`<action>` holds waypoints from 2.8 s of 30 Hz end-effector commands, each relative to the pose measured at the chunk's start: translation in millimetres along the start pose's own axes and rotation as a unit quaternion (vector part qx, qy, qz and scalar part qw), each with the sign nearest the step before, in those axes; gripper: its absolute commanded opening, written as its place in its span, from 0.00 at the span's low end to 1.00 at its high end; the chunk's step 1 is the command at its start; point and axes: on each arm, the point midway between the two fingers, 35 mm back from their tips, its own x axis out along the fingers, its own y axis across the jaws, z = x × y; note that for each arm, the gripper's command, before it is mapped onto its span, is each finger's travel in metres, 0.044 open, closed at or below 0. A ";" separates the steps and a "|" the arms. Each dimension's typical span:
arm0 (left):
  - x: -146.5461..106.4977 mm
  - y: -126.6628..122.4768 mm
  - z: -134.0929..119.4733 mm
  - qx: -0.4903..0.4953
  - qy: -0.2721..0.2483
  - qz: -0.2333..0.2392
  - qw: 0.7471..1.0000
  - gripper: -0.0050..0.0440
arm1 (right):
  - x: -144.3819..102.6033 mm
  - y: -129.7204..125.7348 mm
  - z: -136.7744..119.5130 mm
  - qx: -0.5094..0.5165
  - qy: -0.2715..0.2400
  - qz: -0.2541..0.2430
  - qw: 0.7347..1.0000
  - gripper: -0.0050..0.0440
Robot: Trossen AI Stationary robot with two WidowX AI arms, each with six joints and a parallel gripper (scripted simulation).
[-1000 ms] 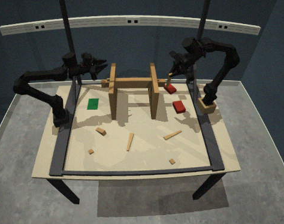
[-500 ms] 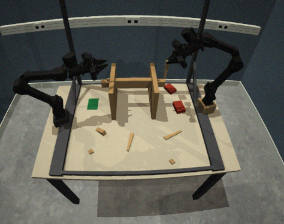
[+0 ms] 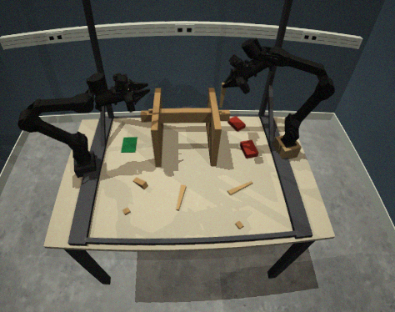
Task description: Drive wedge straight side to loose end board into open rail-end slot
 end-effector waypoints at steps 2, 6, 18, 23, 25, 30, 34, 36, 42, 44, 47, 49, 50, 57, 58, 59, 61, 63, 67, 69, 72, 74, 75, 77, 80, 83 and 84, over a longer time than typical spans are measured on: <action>0.0 -5.3 3.2 -0.003 -0.009 -0.001 1.000 0.12 | 0.0 0.0 11.6 0.002 -0.012 0.001 1.000 0.48; -1.3 -3.8 3.1 -0.002 -0.009 -0.003 1.000 0.12 | 0.0 0.0 11.6 0.002 -0.012 0.001 1.000 0.48; 1.5 -2.5 -3.7 -0.003 -0.015 -0.004 1.000 0.12 | 0.0 0.0 11.6 0.002 -0.012 0.001 1.000 0.48; 3.7 -2.6 -6.3 -0.003 -0.015 -0.004 1.000 0.12 | 0.0 0.0 11.6 0.002 -0.012 0.001 1.000 0.48; 6.7 -2.8 -9.0 -0.002 -0.012 -0.004 1.000 0.12 | 0.0 0.0 11.6 0.002 -0.012 0.001 1.000 0.48; 8.1 -2.9 -11.4 -0.004 -0.015 -0.005 1.000 0.12 | 0.0 0.0 11.6 0.002 -0.012 0.001 1.000 0.48; 10.2 -3.1 -14.2 -0.004 -0.016 -0.005 1.000 0.12 | 0.0 0.0 11.6 0.002 -0.012 0.001 1.000 0.48; 11.7 -3.4 -15.9 -0.003 -0.015 -0.006 1.000 0.12 | 0.0 0.0 11.6 0.002 -0.012 0.001 1.000 0.48; 15.4 -3.9 -20.2 -0.003 -0.013 -0.006 1.000 0.12 | 0.0 0.0 11.6 0.002 -0.012 0.001 1.000 0.48; 16.6 -4.0 -21.5 -0.002 -0.014 -0.006 1.000 0.12 | 0.0 0.0 11.6 0.002 -0.012 0.001 1.000 0.48; 14.3 -3.9 -18.3 -0.003 -0.017 -0.006 1.000 0.12 | 0.0 0.0 11.6 0.002 -0.012 0.001 1.000 0.48; 15.0 -4.1 -18.4 -0.003 -0.016 -0.006 1.000 0.12 | 0.0 0.0 11.6 0.002 -0.012 0.001 1.000 0.48; 18.6 -4.5 -21.2 -0.001 -0.009 -0.005 1.000 0.12 | 0.0 0.0 11.6 0.002 -0.012 0.001 1.000 0.48; 16.5 -4.4 -19.4 -0.002 -0.012 -0.005 1.000 0.12 | 0.0 0.0 11.6 0.002 -0.012 0.001 1.000 0.48; 17.1 -4.3 -21.0 -0.002 -0.013 -0.005 1.000 0.12 | 0.0 0.0 11.6 0.002 -0.012 0.001 1.000 0.48; 16.3 -4.1 -20.8 -0.003 -0.015 -0.006 1.000 0.12 | 0.0 0.0 11.6 0.002 -0.012 0.001 1.000 0.48; 16.4 -4.1 -21.0 -0.003 -0.015 -0.006 1.000 0.12 | 0.0 0.0 11.6 0.002 -0.012 0.001 1.000 0.48; 16.4 -4.0 -21.5 -0.003 -0.016 -0.006 1.000 0.12 | 0.0 0.0 11.6 0.002 -0.012 0.001 1.000 0.48; 17.7 -4.1 -22.6 -0.002 -0.015 -0.006 1.000 0.12 | 0.0 0.0 11.6 0.002 -0.012 0.001 1.000 0.48; 17.8 -4.1 -23.0 -0.003 -0.015 -0.006 1.000 0.12 | 0.0 0.0 11.6 0.002 -0.012 0.001 1.000 0.48; 18.6 -4.2 -23.2 -0.002 -0.014 -0.006 1.000 0.12 | 0.0 0.0 11.6 0.002 -0.012 0.001 1.000 0.48; 18.5 -4.2 -23.2 -0.002 -0.013 -0.005 1.000 0.12 | 0.0 0.0 11.6 0.002 -0.012 0.001 1.000 0.48; 20.3 -4.0 -26.5 -0.003 -0.015 -0.006 1.000 0.12 | 0.0 0.0 11.6 0.002 -0.012 0.001 1.000 0.48; 22.4 -4.0 -29.2 -0.002 -0.014 -0.006 1.000 0.12 | 0.0 0.0 11.6 0.002 -0.012 0.001 1.000 0.48; 24.9 -4.2 -31.9 -0.002 -0.014 -0.006 1.000 0.12 | 0.0 0.0 11.6 0.002 -0.012 0.001 1.000 0.48; 26.8 -4.3 -34.3 -0.003 -0.015 -0.006 1.000 0.12 | 0.0 0.0 11.6 0.002 -0.012 0.001 1.000 0.48; 27.6 -4.3 -35.2 -0.003 -0.016 -0.006 1.000 0.12 | 0.0 0.0 11.6 0.002 -0.012 0.001 1.000 0.48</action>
